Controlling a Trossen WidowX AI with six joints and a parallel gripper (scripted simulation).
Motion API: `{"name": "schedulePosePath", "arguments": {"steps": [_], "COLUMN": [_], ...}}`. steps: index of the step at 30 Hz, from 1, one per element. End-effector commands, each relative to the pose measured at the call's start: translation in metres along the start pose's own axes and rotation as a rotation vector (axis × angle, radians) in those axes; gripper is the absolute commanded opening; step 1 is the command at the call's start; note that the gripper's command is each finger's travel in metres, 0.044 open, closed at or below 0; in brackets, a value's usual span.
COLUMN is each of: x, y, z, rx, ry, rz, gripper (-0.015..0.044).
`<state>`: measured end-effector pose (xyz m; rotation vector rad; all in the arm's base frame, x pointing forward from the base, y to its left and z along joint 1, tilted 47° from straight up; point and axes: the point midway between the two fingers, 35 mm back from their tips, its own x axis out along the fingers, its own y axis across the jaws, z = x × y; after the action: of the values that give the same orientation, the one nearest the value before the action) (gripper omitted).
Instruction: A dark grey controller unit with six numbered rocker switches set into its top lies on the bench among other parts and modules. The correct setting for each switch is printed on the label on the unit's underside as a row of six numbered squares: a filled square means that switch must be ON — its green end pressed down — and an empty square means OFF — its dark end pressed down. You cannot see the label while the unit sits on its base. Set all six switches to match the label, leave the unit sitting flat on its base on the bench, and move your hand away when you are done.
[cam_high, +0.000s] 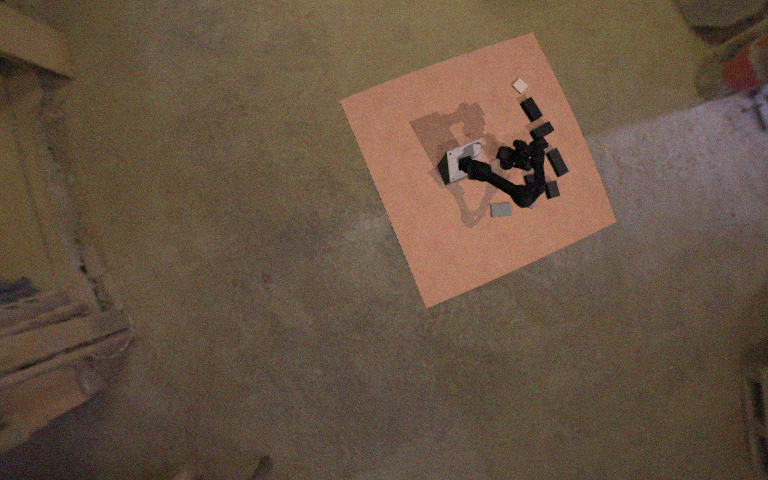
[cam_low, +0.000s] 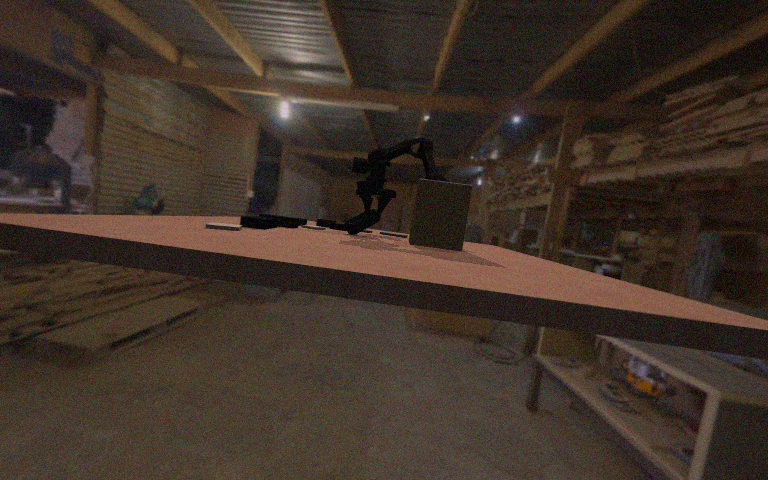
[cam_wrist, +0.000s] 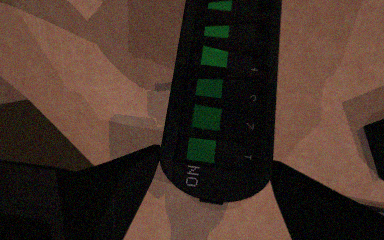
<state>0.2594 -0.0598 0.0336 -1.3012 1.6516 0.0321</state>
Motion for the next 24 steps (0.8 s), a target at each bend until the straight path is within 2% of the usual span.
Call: {"name": "schedulePosePath", "arguments": {"steps": [1,24], "x": [-0.005,-0.015], "y": [-0.002,-0.002], "z": [0.006,0.02], "rx": [0.004,0.005], "ry": [0.002,0.044], "rz": [-0.006,-0.005], "gripper": [0.0336,0.0336]}}
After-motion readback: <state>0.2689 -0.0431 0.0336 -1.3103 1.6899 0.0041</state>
